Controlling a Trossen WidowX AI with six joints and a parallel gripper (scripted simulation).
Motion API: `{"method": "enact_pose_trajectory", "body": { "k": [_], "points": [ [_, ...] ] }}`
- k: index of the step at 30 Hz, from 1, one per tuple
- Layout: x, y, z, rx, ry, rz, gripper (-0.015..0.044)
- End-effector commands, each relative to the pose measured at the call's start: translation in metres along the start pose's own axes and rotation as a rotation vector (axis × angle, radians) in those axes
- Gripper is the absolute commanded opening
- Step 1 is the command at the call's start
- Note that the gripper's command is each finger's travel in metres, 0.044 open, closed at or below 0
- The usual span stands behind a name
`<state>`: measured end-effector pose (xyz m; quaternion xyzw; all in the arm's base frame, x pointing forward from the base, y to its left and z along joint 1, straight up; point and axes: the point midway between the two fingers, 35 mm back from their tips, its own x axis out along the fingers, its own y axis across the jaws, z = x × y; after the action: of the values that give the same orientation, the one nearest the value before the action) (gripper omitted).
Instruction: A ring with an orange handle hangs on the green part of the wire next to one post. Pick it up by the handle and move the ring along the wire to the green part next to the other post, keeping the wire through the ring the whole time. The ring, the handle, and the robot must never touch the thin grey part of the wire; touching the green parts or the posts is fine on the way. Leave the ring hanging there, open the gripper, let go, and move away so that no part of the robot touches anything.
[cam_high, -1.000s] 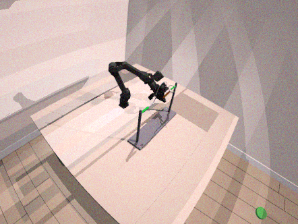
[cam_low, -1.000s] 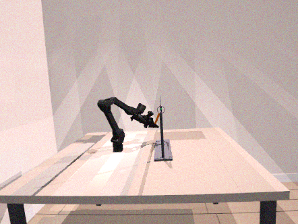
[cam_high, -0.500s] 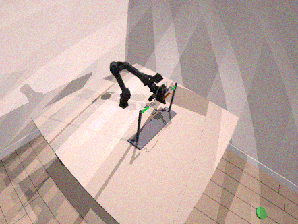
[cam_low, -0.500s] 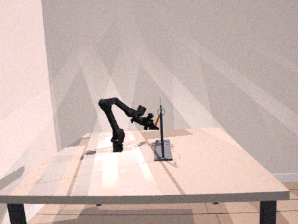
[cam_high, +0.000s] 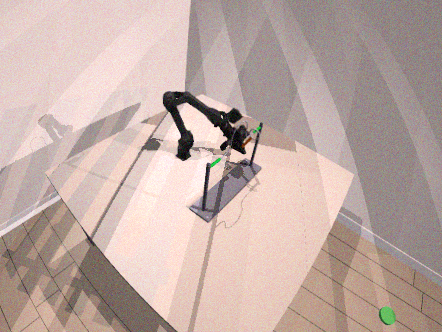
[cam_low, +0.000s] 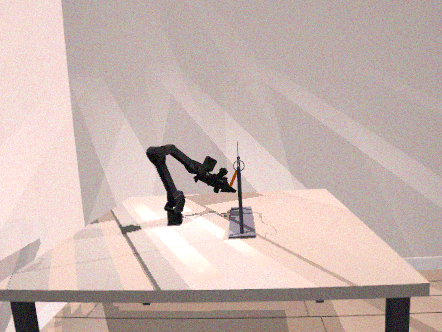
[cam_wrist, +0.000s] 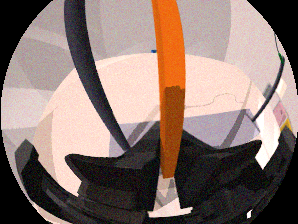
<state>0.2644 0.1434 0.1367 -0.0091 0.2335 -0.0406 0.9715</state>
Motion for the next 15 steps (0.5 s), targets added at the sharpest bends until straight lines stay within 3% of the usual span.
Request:
{"method": "enact_pose_trajectory", "body": {
  "k": [1,10,15],
  "points": [
    [0.0,0.0,0.0,0.0,0.0,0.0,-0.0071],
    [-0.002,0.0,0.0,0.001,0.001,0.0,0.016],
    [-0.015,0.002,-0.001,0.004,0.008,-0.002,0.016]
  ]
}}
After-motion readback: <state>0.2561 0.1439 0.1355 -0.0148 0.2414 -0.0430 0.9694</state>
